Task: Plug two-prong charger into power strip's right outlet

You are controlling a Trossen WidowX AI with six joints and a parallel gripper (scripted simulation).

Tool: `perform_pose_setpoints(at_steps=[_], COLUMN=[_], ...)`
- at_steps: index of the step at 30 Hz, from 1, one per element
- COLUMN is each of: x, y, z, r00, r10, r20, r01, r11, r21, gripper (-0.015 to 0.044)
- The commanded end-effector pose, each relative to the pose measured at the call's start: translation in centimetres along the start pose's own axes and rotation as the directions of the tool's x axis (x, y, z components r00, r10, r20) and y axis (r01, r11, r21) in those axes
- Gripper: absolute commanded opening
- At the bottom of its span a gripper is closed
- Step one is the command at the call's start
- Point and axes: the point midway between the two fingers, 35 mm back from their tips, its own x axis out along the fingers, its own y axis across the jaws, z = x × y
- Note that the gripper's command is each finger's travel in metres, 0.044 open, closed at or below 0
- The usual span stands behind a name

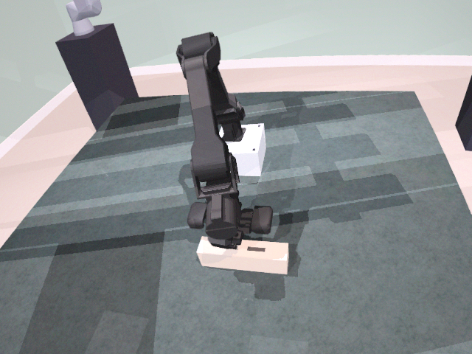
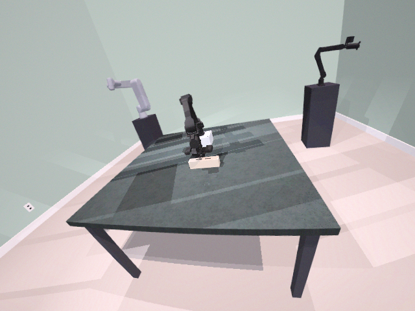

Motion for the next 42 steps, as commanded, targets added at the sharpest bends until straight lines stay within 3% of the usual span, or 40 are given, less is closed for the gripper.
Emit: perform_pose_setpoints(at_steps=[1,42], x=[-0.2,-0.6], y=[0.0,0.0], z=[1.0,2.1], r00=[1.0,1.0], r10=[0.004,0.004], r20=[0.026,0.027], r01=[-0.004,-0.004], r11=[1.0,1.0], r21=[0.002,0.002], gripper=[0.0,0.0])
